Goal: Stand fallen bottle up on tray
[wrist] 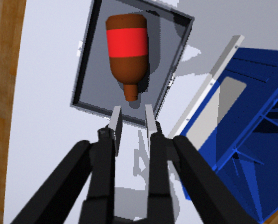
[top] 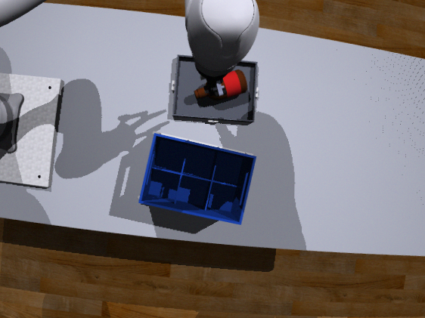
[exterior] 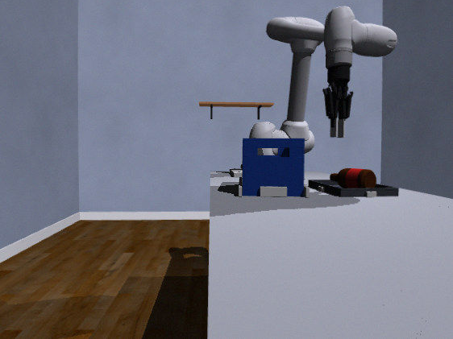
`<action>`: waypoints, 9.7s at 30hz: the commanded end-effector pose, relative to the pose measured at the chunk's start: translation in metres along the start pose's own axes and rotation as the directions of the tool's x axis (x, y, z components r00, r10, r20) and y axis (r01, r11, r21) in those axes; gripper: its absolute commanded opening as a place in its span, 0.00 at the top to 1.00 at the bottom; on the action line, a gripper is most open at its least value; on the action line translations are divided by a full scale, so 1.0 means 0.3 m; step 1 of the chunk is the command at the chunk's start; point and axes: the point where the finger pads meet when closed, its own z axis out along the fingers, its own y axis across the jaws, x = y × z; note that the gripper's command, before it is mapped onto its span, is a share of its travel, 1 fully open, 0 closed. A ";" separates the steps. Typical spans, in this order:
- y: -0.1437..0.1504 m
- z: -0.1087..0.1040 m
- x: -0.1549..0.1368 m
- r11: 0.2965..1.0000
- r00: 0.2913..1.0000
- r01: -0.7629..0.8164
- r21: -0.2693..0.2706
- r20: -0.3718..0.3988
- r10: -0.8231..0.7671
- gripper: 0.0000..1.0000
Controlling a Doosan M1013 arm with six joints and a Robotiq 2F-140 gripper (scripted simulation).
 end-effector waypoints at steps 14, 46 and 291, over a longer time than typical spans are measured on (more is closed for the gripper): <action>0.000 0.000 0.000 1.000 1.000 0.000 0.000 0.000 0.000 0.90; 0.000 0.000 0.000 1.000 1.000 0.000 0.000 0.000 0.000 0.56; -0.026 0.528 -0.004 1.000 1.000 0.004 0.017 0.006 -0.005 0.90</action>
